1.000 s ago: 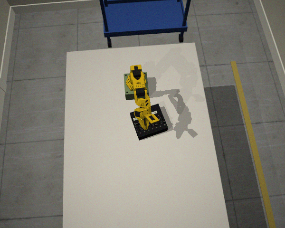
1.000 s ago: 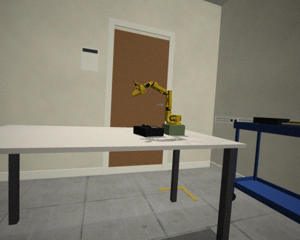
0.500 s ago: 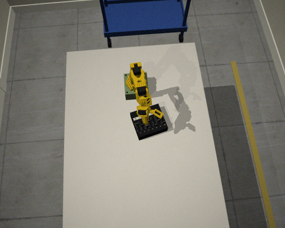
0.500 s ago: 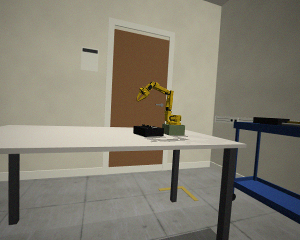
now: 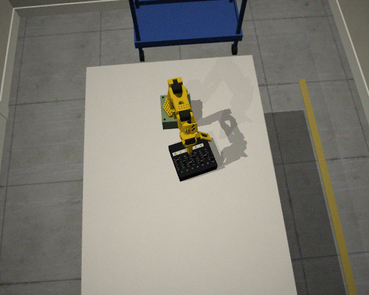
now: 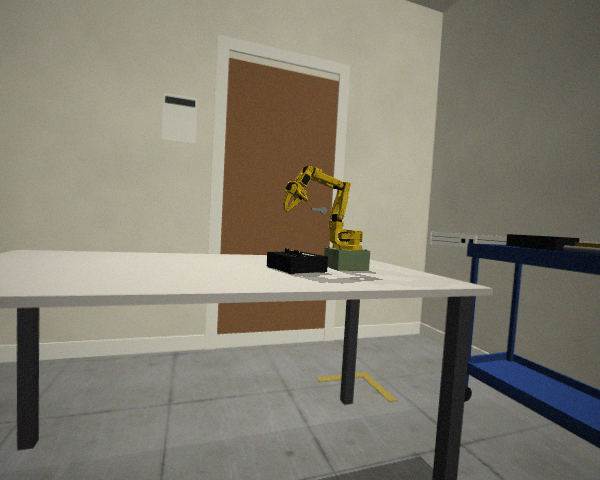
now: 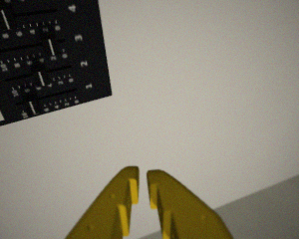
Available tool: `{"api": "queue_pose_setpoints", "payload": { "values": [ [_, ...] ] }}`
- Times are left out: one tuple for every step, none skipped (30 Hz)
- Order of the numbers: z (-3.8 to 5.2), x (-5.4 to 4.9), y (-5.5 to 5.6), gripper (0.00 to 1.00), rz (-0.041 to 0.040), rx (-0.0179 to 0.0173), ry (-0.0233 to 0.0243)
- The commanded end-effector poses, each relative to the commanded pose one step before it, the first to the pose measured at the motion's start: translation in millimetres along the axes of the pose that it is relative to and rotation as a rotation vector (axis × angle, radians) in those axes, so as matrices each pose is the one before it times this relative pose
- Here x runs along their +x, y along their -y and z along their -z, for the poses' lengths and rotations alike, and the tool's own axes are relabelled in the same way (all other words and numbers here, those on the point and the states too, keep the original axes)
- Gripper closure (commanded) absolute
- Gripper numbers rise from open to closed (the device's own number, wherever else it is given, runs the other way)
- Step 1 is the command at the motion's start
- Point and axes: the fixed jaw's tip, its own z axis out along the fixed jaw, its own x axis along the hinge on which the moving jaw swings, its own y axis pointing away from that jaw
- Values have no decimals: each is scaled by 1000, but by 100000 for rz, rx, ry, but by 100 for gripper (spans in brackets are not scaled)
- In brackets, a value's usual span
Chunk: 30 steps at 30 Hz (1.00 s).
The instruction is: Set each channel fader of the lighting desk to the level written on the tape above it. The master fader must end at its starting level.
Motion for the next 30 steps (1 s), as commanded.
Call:
{"api": "queue_pose_setpoints", "payload": {
  "values": [
    [1003,-5012,-15869,100,19590,-5517,2184],
    [-175,-1228,-3171,100,4479,-1430,565],
    [-197,-1341,-3078,100,4442,-1393,614],
    [-221,-1447,-2983,100,4402,-1356,662],
    [-242,-1545,-2879,100,4358,-1314,706],
    [0,0,0,100,0,0,0],
    [0,0,0,100,0,0,0],
    [-265,-1636,-2774,100,4312,-1273,747],
    [-284,-1719,-2663,100,4262,-1228,784],
    [-305,-1794,-2551,100,4210,-1184,819],
    [-323,-1861,-2434,100,4155,-1136,849],
    [-342,-1919,-2319,100,4096,-1090,877],
    [-358,-1969,-2199,100,4035,-1041,901],
    [-375,-2011,-2082,100,3972,-993,922],
    [-388,-2045,-1962,100,3905,-944,939],
    [-402,-2071,-1845,100,3836,-896,953],
    [-413,-2089,-1727,100,3765,-847,963],
    [-425,-2100,-1614,100,3691,-800,971],
    [-434,-2103,-1500,100,3615,-752,974],
    [-443,-2100,-1392,100,3537,-706,976],
    [-448,-2089,-1283,100,3457,-660,973],
    [-455,-2073,-1181,100,3375,-616,969],
    [0,0,0,100,0,0,0],
    [0,0,0,100,0,0,0],
    [-457,-2050,-1080,100,3291,-572,961],
    [-461,-2023,-986,100,3205,-531,952],
    [-461,-1989,-894,100,3117,-490,939],
    [-462,-1952,-808,100,3028,-452,925],
    [-459,-1909,-724,100,2938,-415,907],
    [-457,-1864,-648,100,2846,-380,890]
  ]
}}
